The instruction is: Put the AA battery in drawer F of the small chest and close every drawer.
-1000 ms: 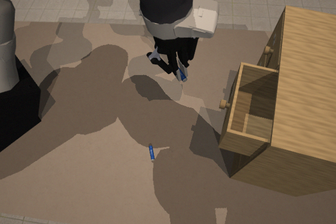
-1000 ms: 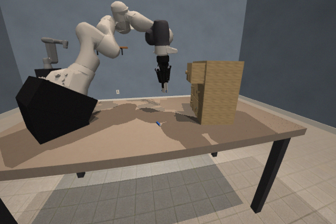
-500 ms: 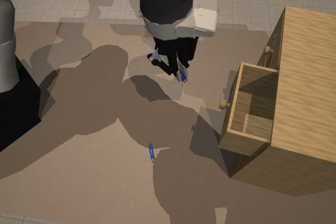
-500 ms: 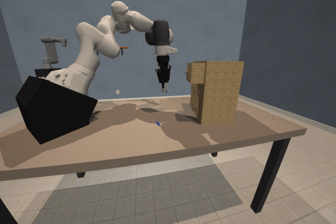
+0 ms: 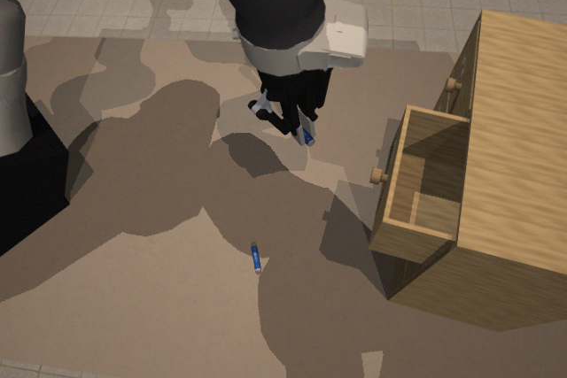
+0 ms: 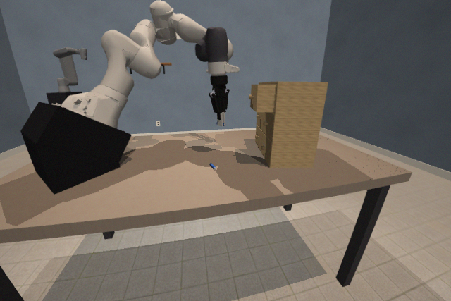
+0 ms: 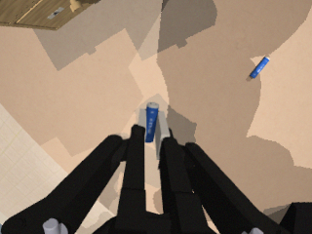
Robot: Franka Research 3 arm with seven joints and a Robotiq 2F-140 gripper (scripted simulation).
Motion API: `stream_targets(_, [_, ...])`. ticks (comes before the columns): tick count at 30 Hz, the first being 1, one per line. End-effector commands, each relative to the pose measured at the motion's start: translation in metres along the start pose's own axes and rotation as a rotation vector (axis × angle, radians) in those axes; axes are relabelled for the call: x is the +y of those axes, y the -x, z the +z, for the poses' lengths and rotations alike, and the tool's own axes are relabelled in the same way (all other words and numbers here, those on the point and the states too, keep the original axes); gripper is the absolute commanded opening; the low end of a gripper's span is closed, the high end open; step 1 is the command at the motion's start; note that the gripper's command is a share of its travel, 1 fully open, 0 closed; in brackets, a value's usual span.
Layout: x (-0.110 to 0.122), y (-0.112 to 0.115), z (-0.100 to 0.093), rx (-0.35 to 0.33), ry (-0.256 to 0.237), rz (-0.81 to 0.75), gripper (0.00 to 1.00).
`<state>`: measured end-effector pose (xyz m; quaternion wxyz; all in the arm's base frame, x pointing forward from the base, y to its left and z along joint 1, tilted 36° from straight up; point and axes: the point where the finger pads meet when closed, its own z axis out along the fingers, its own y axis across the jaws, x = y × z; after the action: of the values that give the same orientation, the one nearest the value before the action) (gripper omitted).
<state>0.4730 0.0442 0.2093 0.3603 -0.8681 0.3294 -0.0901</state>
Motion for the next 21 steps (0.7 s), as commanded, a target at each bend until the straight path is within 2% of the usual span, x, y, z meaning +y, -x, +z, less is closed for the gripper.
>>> stream_targets(1, [0.0006, -0.0014, -0.0002, 0.003, 0.004, -0.038, 0.06])
stream_targets(14, [0.0006, -0.0014, -0.0002, 0.003, 0.004, -0.038, 0.06])
stream_targets(15, [0.0100, -0.0078, 0.0025, 0.006, 0.020, -0.120, 0.06])
stream_targets(21, [0.0100, -0.0078, 0.0025, 0.006, 0.020, -0.120, 0.06])
